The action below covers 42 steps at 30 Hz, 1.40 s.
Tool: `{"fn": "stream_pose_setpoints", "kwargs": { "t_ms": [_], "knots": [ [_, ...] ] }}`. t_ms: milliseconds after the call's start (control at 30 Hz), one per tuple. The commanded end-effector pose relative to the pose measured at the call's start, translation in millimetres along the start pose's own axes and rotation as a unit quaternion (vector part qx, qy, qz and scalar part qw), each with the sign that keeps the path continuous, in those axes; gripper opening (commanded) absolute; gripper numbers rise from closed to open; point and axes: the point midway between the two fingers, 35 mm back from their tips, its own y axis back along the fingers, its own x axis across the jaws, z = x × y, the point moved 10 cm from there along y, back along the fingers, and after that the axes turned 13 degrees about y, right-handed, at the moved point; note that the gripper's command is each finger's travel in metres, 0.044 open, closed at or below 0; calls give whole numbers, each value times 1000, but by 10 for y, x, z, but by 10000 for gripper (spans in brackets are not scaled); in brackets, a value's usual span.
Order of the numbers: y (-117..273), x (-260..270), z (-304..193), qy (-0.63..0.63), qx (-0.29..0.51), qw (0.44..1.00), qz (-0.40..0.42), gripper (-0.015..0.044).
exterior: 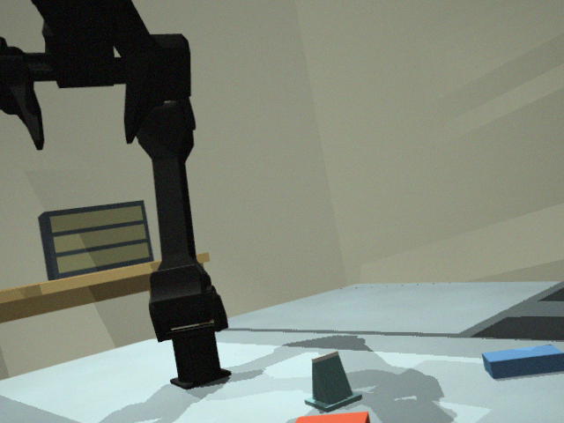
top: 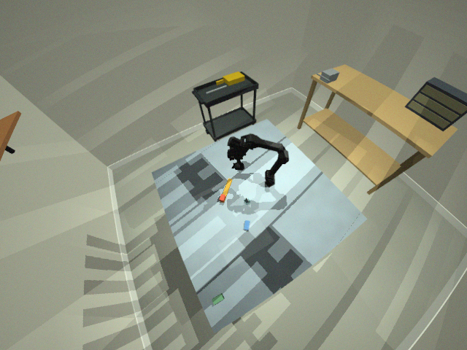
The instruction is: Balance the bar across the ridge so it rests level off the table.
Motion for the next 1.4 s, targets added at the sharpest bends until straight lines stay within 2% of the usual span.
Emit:
{"fn": "stream_pose_setpoints", "kwargs": {
  "t_ms": [0, 667, 1367],
  "knots": [
    [-80, -6, 49, -45, 10, 999, 4, 315],
    [-536, 17, 260, -313, 76, 946, 13, 315],
    [-1041, 116, 434, -562, 144, 814, -24, 315]
  ]
}}
